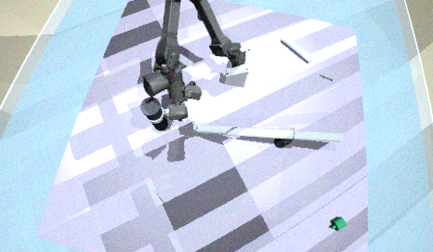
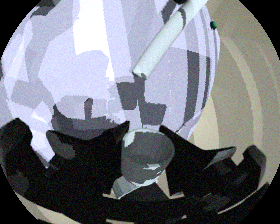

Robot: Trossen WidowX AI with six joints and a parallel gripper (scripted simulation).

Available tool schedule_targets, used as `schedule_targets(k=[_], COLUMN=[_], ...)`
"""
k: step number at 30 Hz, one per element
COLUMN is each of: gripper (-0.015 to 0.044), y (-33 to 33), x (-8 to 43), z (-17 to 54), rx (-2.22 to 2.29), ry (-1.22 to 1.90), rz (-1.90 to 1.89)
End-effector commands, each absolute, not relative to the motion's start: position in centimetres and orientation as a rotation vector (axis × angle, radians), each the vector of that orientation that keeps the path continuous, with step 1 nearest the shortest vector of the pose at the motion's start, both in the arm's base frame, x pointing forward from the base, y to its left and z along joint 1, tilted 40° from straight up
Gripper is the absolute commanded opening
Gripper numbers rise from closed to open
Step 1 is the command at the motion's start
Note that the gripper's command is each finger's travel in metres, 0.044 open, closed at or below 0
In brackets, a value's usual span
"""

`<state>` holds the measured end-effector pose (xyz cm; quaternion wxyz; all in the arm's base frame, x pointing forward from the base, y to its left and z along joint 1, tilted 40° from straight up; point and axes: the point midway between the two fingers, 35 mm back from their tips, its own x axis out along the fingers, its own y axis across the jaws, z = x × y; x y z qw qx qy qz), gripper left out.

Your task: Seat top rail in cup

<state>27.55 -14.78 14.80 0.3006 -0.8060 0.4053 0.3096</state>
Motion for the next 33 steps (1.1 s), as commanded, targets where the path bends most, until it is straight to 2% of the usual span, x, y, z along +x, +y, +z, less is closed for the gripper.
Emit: schedule_targets(k=[1,33], gripper=[0.0000,0.0000], y=[-14.7,-14.6], x=[27.9,30.3], z=[14.8,14.6], rx=[-2.125,-2.004], ry=[1.089,1.184], rz=[0.780,0.498])
